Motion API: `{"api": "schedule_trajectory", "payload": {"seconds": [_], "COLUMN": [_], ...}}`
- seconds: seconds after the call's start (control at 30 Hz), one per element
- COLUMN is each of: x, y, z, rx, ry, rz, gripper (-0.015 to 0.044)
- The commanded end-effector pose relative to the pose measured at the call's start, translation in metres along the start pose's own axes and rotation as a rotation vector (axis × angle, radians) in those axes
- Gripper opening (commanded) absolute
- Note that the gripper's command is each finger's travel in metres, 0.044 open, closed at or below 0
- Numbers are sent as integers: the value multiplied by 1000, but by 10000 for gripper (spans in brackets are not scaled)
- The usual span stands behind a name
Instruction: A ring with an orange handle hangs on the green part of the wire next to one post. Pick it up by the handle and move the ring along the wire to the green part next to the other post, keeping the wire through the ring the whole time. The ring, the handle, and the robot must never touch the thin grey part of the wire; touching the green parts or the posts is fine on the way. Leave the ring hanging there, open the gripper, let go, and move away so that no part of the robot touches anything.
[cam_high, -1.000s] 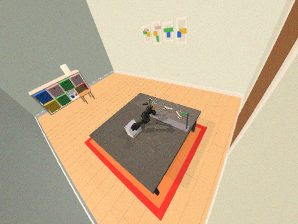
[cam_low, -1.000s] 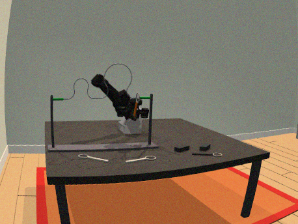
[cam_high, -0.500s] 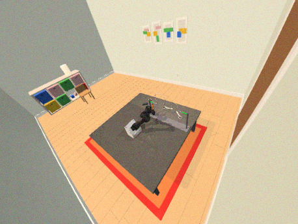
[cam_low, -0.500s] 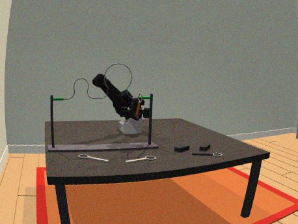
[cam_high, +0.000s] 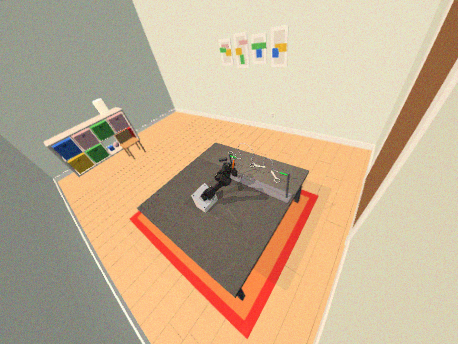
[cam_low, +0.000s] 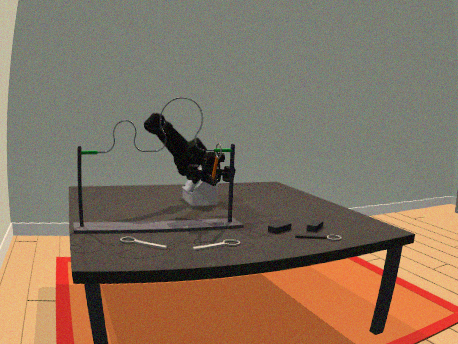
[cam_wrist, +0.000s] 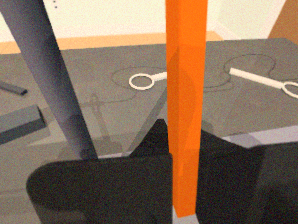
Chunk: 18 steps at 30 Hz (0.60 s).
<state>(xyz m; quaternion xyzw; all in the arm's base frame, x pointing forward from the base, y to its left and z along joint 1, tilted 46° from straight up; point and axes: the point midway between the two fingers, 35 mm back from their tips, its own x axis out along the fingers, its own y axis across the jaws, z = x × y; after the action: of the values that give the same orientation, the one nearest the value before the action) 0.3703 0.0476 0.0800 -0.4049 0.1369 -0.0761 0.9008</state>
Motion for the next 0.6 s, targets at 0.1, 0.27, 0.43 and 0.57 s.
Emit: {"api": "schedule_trajectory", "payload": {"seconds": [0.1, 0.27, 0.43, 0.57], "x": [3, 6, 6, 6], "y": [1, 2, 2, 2], "z": [-9, -15, -15, -15], "rx": [1, 1, 1, 1], "ry": [2, 2, 2, 2], "rz": [0, -1, -1, -1], "gripper": [-150, -150, -150, -150]}}
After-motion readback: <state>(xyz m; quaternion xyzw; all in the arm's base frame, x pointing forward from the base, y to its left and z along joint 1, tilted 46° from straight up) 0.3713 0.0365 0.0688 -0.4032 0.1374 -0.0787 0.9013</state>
